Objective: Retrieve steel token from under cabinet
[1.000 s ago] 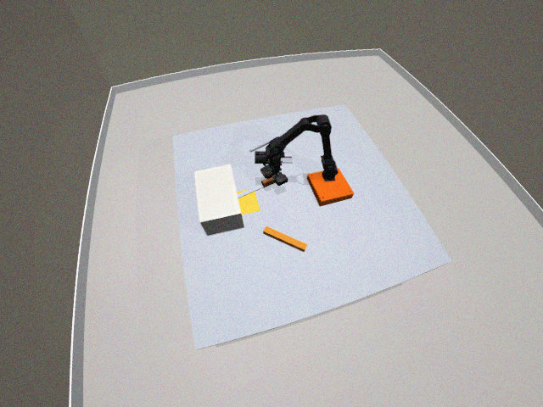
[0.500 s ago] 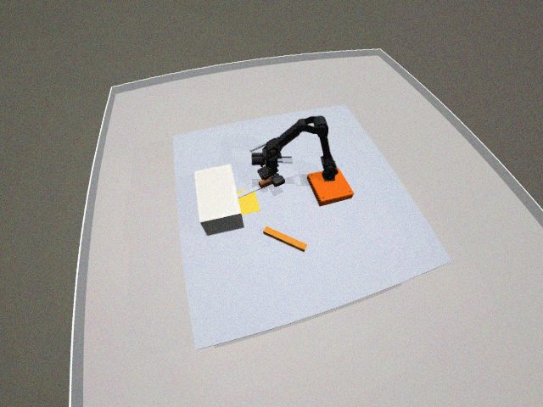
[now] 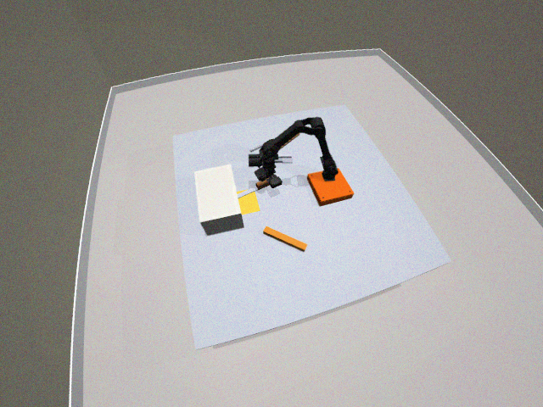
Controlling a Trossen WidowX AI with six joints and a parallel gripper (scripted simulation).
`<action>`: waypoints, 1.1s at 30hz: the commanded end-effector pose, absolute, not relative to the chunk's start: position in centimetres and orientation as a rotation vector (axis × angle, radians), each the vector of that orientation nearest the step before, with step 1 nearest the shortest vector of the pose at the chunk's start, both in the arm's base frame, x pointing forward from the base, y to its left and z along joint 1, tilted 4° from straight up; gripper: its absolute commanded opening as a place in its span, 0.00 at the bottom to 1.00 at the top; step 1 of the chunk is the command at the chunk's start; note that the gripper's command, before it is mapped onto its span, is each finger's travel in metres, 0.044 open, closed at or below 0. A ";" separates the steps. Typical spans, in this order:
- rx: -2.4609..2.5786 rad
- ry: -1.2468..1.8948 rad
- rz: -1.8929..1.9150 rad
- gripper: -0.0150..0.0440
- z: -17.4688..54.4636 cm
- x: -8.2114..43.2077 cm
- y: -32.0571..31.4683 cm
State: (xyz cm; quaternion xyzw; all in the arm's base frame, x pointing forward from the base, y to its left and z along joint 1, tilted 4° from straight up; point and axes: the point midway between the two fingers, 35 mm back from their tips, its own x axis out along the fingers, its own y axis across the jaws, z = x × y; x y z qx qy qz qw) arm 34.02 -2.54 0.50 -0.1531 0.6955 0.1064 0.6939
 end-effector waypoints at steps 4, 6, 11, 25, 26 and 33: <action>-0.343 1.552 0.234 0.25 0.5 34.9 -2.2; -0.343 1.552 0.234 0.25 0.5 35.2 -2.1; -0.343 1.552 0.234 0.25 0.5 35.7 -2.0; -0.343 1.550 0.235 0.25 0.6 37.0 -1.4; -0.343 1.550 0.235 0.25 0.6 37.1 -1.4; -0.342 1.550 0.235 0.25 0.6 37.8 -1.1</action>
